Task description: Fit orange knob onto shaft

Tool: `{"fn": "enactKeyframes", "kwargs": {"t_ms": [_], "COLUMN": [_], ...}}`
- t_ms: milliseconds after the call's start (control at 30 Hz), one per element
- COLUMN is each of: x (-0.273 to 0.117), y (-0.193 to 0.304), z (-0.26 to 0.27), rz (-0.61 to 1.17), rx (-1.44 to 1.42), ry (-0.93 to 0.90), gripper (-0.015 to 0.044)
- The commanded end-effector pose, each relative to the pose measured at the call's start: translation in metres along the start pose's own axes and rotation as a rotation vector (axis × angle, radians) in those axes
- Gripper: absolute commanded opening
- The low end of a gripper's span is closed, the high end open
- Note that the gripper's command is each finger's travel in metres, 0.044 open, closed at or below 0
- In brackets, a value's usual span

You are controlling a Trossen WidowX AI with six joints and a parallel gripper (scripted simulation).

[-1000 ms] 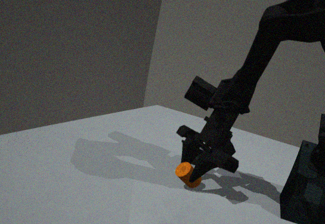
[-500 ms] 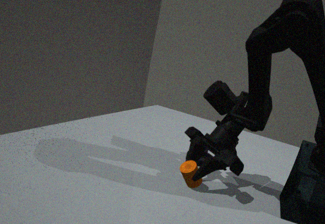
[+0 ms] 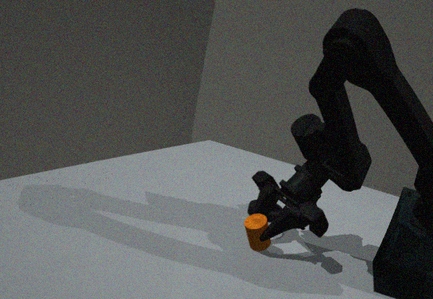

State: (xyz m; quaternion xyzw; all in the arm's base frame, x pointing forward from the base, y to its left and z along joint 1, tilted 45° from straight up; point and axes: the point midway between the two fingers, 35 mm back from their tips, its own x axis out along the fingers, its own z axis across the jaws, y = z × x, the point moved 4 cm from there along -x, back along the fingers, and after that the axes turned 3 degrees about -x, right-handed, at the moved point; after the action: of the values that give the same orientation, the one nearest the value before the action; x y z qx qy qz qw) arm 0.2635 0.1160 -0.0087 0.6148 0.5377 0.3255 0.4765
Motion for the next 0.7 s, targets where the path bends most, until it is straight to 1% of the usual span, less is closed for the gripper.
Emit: {"fn": "enactKeyframes", "kwargs": {"t_ms": [0,433,533,667], "x": [-0.0007,-0.0058,-0.0044,-0.0044], "y": [-0.0001,-0.0058,-0.0039,-0.0039], "z": [-0.0017,-0.0023,-0.0019,-0.0019], "rz": [-0.01,-0.013,-0.012,-0.012], "rx": [0.026,0.029,0.029,0.029], "ry": [0.0,-0.001,-0.002,-0.002], "gripper": [0.018,0.018,0.0259,0.026]}}
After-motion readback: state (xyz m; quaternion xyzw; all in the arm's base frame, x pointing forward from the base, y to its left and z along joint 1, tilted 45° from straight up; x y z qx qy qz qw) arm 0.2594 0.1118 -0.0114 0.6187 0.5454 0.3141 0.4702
